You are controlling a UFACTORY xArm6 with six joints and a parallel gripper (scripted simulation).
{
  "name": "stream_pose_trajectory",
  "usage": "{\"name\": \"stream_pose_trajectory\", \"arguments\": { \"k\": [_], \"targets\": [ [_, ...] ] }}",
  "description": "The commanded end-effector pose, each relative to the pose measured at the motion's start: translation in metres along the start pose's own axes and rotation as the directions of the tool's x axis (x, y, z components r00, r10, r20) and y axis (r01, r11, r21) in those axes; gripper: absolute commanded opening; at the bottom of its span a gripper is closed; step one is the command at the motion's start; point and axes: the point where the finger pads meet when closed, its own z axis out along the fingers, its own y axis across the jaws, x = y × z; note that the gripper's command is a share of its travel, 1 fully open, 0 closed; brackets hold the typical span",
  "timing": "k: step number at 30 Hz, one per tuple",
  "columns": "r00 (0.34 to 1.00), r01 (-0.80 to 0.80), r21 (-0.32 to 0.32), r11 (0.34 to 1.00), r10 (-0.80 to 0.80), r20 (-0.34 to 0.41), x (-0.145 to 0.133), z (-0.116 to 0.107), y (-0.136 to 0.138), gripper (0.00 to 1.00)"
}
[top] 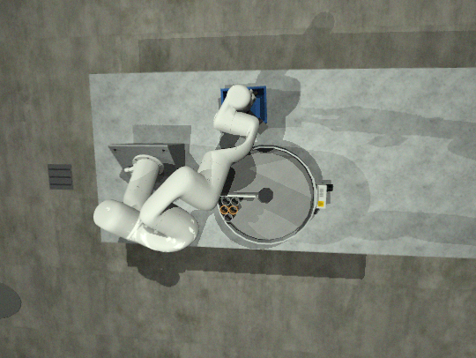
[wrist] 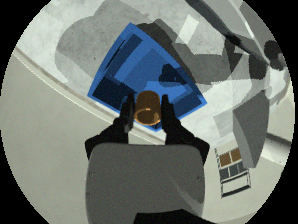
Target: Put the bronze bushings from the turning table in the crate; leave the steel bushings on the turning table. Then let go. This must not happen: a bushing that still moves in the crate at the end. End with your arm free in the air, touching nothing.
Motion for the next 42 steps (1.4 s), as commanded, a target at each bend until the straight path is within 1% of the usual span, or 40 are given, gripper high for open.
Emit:
{"name": "stream_pose_trajectory", "arguments": {
  "k": [1, 13, 27, 42],
  "targets": [
    [1.000, -0.001, 0.004, 1.000, 0.001, 0.000, 0.000, -0.001, -0.001, 0.00],
    [1.000, -0.001, 0.004, 1.000, 0.001, 0.000, 0.001, 0.003, -0.001, 0.00],
    [1.000, -0.001, 0.004, 1.000, 0.001, 0.000, 0.001, 0.025, -0.001, 0.00],
    [1.000, -0.001, 0.004, 1.000, 0.001, 0.000, 0.001, 0.041, -0.001, 0.00]
  ]
}}
